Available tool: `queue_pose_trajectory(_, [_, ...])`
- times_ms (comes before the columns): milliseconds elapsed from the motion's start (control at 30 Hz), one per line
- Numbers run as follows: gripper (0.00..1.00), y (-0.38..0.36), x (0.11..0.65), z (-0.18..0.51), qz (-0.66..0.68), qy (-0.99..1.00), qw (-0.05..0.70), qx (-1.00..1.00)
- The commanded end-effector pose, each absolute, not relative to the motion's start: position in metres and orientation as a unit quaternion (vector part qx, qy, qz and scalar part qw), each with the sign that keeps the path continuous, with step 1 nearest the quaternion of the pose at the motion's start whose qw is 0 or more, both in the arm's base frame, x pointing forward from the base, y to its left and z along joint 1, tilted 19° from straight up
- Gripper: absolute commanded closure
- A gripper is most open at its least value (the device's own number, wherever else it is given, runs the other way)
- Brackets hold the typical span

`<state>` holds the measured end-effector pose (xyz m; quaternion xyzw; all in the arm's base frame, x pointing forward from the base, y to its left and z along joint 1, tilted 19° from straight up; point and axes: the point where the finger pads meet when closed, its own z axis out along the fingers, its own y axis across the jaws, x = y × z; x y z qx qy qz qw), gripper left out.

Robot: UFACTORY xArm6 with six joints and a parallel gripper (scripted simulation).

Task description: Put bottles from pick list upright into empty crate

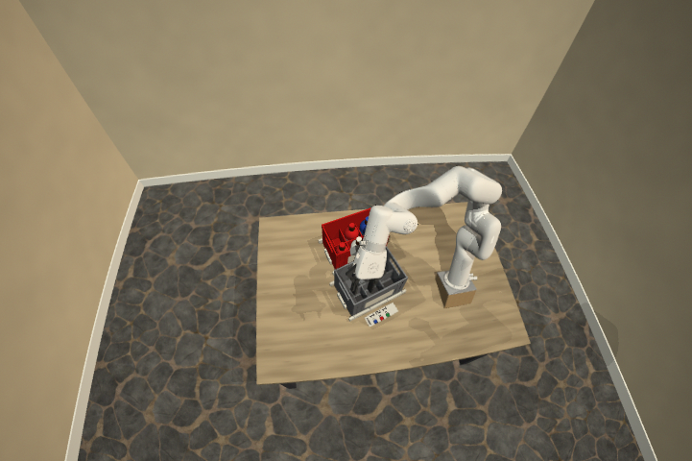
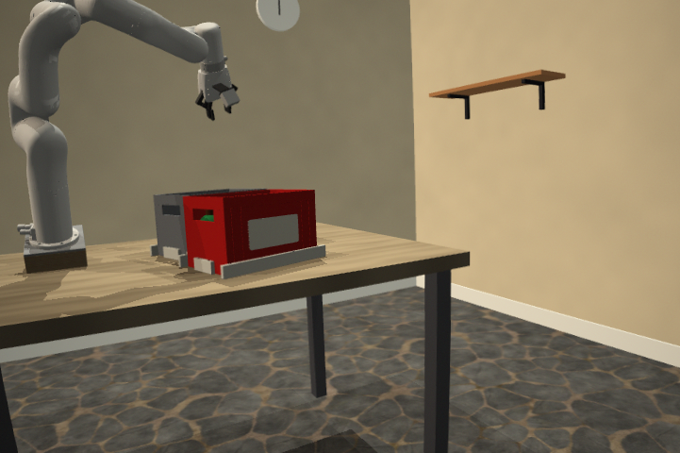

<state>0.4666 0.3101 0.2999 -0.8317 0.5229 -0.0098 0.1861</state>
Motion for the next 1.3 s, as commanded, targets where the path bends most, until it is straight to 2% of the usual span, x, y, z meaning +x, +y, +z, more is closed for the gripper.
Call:
queue_pose_trajectory(0, [0.35,0.326,0.455,0.293,-0.006,0.506,0.170,-0.846])
queue_pose_trajectory(133, [0.35,0.336,0.448,0.288,-0.006,0.506,0.170,-0.846])
queue_pose_trajectory(300, [0.35,0.352,0.432,0.277,0.000,0.459,0.123,-0.880])
queue_pose_trajectory(533, [0.35,0.366,0.418,0.269,0.000,0.459,0.123,-0.880])
queue_pose_trajectory(667, [0.35,0.377,0.404,0.260,0.001,0.416,0.080,-0.906])
queue_pose_trajectory(867, [0.35,0.391,0.387,0.250,0.001,0.411,0.076,-0.908])
queue_pose_trajectory(1100, [0.35,0.403,0.367,0.240,-0.002,0.362,0.028,-0.932])
queue_pose_trajectory(1267, [0.35,0.412,0.355,0.233,-0.002,0.362,0.028,-0.932])
